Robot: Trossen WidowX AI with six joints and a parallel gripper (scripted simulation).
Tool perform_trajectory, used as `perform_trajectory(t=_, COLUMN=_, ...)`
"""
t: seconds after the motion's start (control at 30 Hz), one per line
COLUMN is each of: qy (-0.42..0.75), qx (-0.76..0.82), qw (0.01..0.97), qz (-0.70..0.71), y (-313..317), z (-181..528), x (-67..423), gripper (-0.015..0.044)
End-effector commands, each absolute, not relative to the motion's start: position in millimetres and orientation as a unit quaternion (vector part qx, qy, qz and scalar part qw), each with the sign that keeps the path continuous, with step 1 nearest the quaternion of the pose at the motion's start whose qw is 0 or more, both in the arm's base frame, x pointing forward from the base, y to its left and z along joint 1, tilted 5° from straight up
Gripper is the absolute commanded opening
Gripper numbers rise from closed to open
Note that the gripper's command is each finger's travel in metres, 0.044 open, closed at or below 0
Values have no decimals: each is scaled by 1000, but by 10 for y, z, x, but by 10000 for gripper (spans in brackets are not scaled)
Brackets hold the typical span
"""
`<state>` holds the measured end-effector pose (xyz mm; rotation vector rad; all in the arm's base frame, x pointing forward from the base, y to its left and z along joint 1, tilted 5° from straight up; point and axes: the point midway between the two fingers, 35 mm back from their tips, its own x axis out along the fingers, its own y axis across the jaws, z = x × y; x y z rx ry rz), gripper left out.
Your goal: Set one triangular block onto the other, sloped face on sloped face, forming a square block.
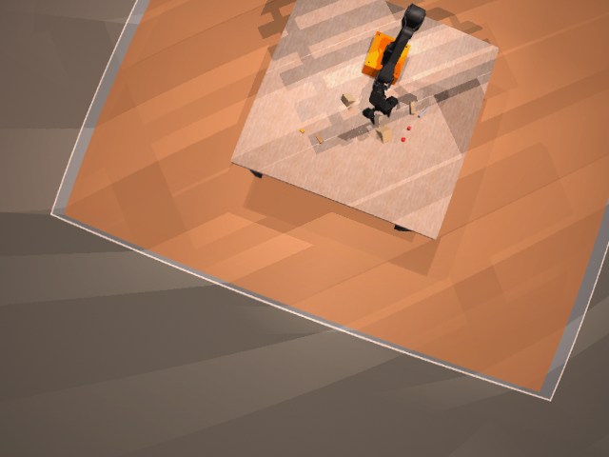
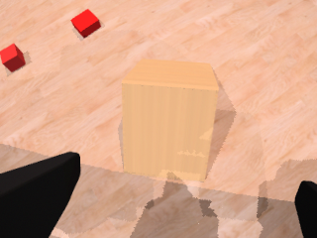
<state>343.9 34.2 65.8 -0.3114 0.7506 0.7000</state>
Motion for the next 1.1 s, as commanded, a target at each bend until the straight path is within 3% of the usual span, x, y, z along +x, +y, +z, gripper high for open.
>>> perform_trajectory(t=0.0, qy=306, qx=-149, qw=874, qz=346, y=330, z=623, x=3266, gripper=440)
perform_trajectory(t=1.07, qy=303, qx=-147, qw=875, qz=347, y=881, z=-6, x=3815, gripper=440)
